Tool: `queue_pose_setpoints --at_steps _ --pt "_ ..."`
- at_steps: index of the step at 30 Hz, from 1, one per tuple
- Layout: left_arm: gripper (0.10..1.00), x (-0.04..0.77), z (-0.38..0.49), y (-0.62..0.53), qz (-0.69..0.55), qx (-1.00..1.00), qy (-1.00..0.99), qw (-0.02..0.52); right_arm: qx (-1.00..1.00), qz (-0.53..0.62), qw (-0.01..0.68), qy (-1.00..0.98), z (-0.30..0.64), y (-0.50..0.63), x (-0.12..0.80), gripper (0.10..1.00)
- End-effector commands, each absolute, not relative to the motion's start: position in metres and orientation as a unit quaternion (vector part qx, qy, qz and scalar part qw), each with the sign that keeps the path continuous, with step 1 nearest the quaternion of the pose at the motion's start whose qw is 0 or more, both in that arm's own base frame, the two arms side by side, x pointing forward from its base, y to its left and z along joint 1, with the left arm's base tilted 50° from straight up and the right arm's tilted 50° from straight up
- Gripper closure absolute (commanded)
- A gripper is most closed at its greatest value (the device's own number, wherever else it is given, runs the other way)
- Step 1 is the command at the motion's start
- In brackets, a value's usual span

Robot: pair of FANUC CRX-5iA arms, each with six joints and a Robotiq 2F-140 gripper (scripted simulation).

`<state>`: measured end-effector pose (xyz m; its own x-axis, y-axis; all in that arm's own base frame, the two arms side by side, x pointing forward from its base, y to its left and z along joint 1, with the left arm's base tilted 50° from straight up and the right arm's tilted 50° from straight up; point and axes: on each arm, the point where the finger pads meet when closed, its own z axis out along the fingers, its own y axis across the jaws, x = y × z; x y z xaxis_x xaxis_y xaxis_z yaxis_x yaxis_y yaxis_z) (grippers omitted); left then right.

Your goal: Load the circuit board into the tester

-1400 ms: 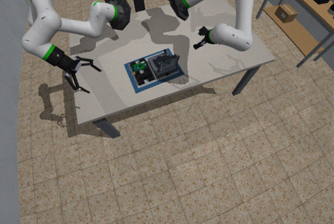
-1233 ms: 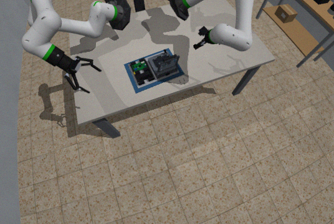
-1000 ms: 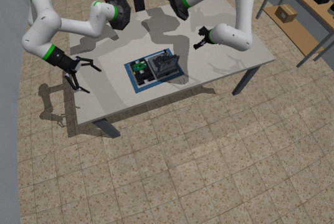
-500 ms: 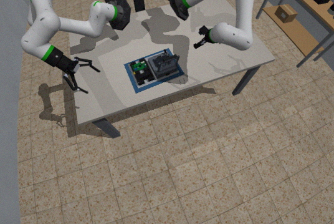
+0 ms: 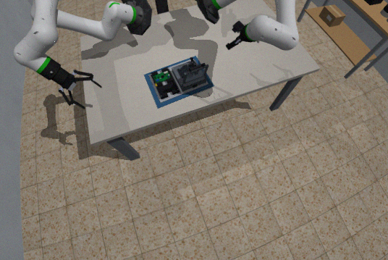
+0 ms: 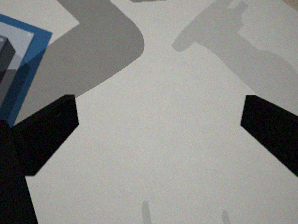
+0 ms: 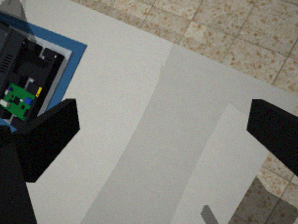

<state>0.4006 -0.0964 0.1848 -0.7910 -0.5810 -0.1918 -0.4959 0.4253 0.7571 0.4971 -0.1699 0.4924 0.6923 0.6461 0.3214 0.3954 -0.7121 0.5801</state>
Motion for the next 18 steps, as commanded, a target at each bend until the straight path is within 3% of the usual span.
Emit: queue_pose_setpoints --at_steps 1,18 --pt "0.098 0.394 0.199 -0.112 -0.430 0.319 -0.843 0.049 0.914 0.265 0.235 0.199 0.504 -0.227 0.458 0.098" --pt "0.098 0.375 0.238 -0.154 -0.430 0.319 -0.843 0.049 0.929 0.282 0.223 -0.080 0.537 -0.346 0.297 0.098"
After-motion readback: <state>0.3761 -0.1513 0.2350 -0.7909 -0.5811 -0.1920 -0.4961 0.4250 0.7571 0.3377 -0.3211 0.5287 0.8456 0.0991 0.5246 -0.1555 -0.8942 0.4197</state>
